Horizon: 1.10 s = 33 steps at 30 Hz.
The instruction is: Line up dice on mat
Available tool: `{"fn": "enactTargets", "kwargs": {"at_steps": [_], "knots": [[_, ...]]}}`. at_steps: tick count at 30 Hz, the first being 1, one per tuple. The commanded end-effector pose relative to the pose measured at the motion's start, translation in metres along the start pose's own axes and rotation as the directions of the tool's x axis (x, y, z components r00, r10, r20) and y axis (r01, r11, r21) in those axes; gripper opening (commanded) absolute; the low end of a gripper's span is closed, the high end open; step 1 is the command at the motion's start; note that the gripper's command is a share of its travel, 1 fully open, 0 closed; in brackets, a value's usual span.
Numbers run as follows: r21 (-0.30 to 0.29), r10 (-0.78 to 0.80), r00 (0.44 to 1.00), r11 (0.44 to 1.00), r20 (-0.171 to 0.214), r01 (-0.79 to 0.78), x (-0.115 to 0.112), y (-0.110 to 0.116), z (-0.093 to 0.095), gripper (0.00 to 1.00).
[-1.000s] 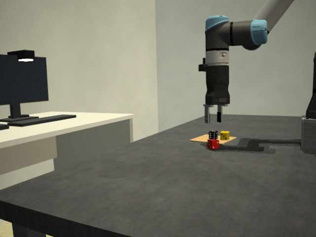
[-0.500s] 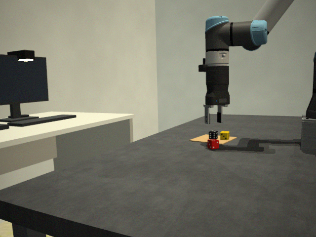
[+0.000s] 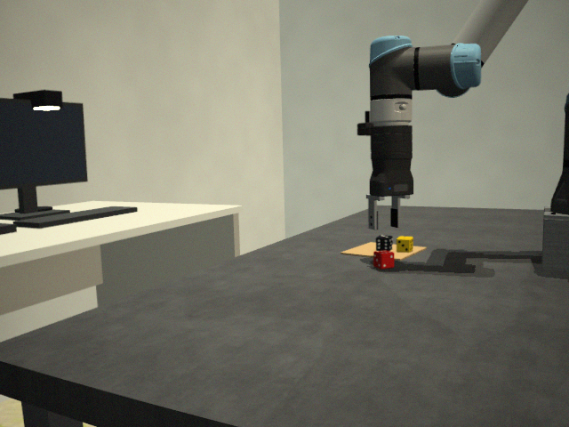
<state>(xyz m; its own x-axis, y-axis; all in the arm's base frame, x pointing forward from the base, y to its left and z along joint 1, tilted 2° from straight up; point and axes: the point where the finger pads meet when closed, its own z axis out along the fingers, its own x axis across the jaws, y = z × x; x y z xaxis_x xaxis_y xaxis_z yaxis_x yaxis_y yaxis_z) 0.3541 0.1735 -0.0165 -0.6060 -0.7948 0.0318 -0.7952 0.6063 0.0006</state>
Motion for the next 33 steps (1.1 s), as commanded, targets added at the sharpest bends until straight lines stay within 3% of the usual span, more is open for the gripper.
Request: {"fn": "enactTargets", "kwargs": {"at_steps": [1,20,33], "knots": [[0.001,0.000,1.000,1.000,0.001,0.000,-0.001,0.000,0.008,0.87],[0.001,0.000,1.000,1.000,0.001,0.000,-0.001,0.000,0.032,0.87],[0.001,0.000,1.000,1.000,0.001,0.000,-0.001,0.000,0.038,0.87]]}}
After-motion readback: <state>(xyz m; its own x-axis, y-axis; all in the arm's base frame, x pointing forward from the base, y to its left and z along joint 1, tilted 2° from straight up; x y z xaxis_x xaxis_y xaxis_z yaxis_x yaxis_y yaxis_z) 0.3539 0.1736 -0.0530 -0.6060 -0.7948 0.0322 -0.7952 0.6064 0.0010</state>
